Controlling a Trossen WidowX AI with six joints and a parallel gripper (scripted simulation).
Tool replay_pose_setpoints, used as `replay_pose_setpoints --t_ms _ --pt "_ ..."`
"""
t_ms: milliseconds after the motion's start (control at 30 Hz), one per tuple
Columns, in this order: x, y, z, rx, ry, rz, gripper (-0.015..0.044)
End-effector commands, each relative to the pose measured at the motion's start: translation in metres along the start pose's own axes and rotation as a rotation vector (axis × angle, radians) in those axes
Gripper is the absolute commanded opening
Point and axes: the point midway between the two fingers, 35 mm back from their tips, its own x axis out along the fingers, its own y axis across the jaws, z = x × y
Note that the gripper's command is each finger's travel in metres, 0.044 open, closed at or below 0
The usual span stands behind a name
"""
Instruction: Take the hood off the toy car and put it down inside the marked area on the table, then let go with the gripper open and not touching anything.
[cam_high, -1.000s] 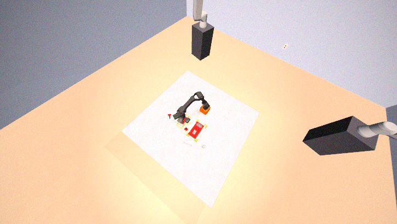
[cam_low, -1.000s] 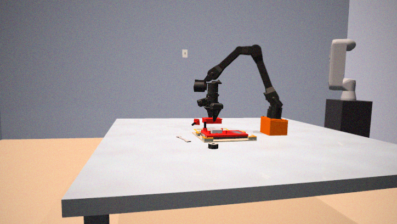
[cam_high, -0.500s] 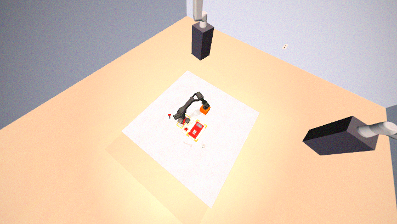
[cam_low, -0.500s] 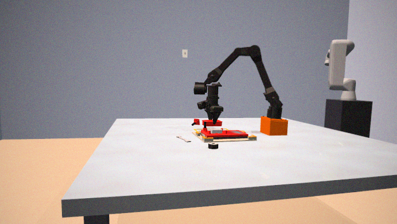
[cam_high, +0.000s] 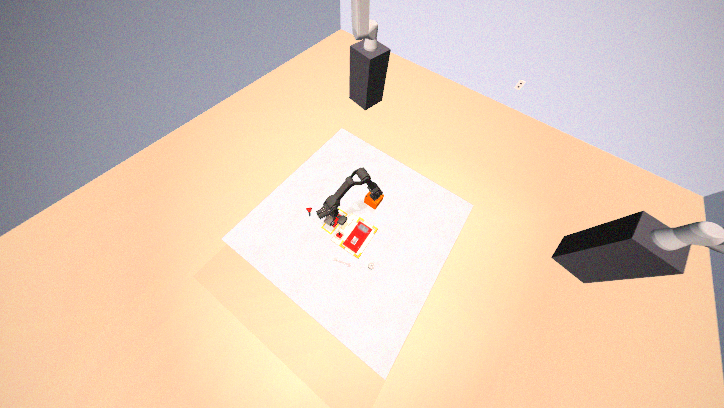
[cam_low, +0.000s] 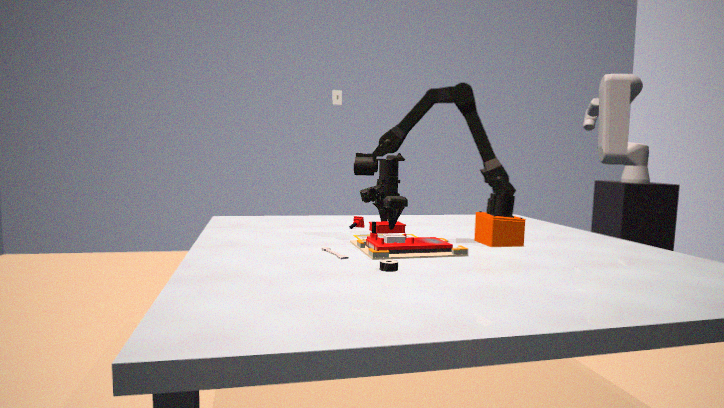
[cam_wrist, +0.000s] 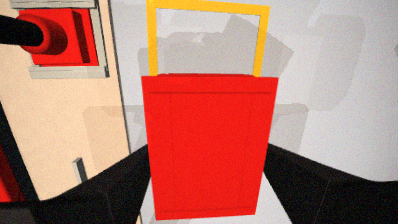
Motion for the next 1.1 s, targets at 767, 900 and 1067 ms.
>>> replay_pose_setpoints --t_ms 767,900,1067 --pt "0.013 -0.001 0.000 -0.005 0.000 -0.003 0.0000" --pt "0.015 -0.001 0.000 -0.005 0.000 -0.003 0.0000" --pt "0.016 0.000 0.000 0.000 0.000 0.000 0.0026"
